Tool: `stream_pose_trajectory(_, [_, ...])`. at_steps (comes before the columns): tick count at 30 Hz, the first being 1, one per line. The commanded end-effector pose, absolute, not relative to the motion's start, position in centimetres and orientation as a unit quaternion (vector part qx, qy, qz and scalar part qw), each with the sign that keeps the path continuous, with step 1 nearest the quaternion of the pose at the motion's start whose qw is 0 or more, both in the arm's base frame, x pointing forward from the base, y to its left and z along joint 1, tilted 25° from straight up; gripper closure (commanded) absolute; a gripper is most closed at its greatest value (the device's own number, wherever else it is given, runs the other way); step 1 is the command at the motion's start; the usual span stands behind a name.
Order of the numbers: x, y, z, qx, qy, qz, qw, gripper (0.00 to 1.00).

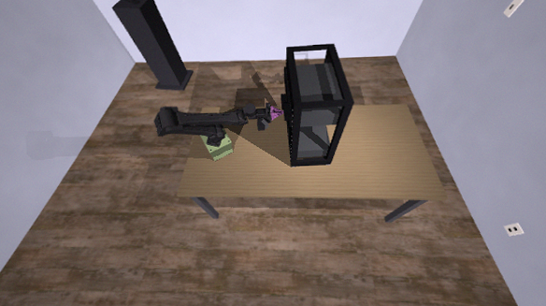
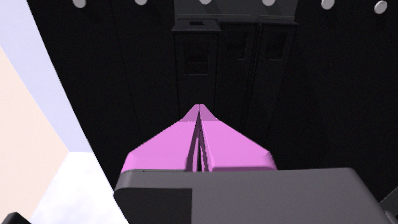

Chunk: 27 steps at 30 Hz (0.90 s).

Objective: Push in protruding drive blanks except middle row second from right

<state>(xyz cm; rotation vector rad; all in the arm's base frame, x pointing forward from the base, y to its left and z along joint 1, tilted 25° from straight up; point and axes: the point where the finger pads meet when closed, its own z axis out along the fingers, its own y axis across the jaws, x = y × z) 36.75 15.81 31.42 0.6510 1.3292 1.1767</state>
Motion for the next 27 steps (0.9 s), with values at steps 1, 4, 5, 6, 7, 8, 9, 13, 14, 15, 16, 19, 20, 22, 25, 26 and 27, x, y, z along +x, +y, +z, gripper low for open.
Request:
stream_pose_trajectory(1, [38.5, 16.3, 34.6, 0.283, 0.550, 0.518, 0.591, 1.00])
stream_pose_trajectory(4, [38.5, 16.3, 34.6, 0.283, 0.550, 0.518, 0.591, 1.00])
stream_pose_trajectory(5, [38.5, 16.3, 34.6, 0.283, 0.550, 0.518, 0.591, 1.00])
stream_pose_trajectory(6, [38.5, 16.3, 34.6, 0.283, 0.550, 0.518, 0.591, 1.00])
stream_pose_trajectory(7, [38.5, 16.3, 34.6, 0.283, 0.550, 0.518, 0.591, 1.00])
stream_pose_trajectory(8, [38.6, 16.3, 34.7, 0.283, 0.550, 0.518, 0.591, 1.00])
stream_pose_trajectory(9, [38.6, 16.3, 34.8, 0.282, 0.549, 0.519, 0.592, 1.00])
stream_pose_trajectory(13, [39.1, 16.4, 35.5, 0.280, 0.540, 0.525, 0.596, 1.00])
stream_pose_trajectory(14, [39.4, 16.5, 35.5, 0.280, 0.540, 0.524, 0.595, 1.00])
stream_pose_trajectory(15, [39.7, 16.5, 35.4, 0.281, 0.542, 0.523, 0.595, 1.00])
stream_pose_trajectory(16, [39.7, 16.5, 35.4, 0.281, 0.542, 0.523, 0.595, 1.00])
stream_pose_trajectory(19, [40.1, 16.7, 35.7, 0.280, 0.541, 0.524, 0.595, 1.00])
stream_pose_trajectory(20, [40.3, 16.7, 35.7, 0.280, 0.541, 0.524, 0.595, 1.00])
stream_pose_trajectory(22, [40.6, 16.8, 35.6, 0.281, 0.545, 0.521, 0.594, 1.00])
stream_pose_trajectory(25, [40.7, 17.0, 35.6, 0.280, 0.545, 0.523, 0.593, 1.00])
stream_pose_trajectory(26, [40.7, 17.0, 35.6, 0.280, 0.545, 0.523, 0.593, 1.00])
stream_pose_trajectory(27, [40.6, 17.1, 35.6, 0.280, 0.545, 0.523, 0.592, 1.00])
